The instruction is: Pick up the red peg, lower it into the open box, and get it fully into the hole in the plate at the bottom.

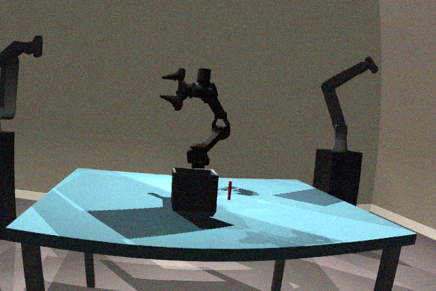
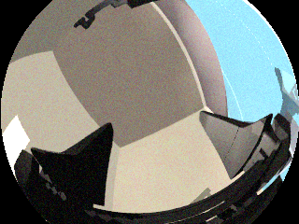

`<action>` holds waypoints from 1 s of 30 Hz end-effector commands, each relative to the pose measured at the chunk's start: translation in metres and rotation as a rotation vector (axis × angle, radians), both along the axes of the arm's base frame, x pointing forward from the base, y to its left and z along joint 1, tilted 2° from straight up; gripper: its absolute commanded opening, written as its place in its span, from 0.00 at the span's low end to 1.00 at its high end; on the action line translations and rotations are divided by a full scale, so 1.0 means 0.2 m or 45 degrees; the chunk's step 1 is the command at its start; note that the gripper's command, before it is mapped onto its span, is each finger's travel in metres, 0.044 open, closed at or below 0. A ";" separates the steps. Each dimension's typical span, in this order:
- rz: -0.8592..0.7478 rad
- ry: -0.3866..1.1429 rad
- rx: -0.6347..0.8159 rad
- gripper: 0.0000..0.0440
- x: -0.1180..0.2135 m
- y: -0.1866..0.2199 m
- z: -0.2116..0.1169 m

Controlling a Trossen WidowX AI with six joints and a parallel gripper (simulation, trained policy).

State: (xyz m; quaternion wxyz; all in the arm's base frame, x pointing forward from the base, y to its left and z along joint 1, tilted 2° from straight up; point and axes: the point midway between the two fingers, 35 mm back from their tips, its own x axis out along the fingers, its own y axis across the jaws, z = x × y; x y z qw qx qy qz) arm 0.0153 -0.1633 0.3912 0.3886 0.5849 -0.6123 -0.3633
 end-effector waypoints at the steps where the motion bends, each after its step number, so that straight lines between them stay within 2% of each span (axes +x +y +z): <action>1: 0.182 -0.003 0.056 1.00 0.15 -0.02 0.00; 14: 0.687 -0.014 0.261 1.00 0.58 0.07 -0.04; 30: 1.205 0.045 0.585 1.00 1.00 0.36 -0.17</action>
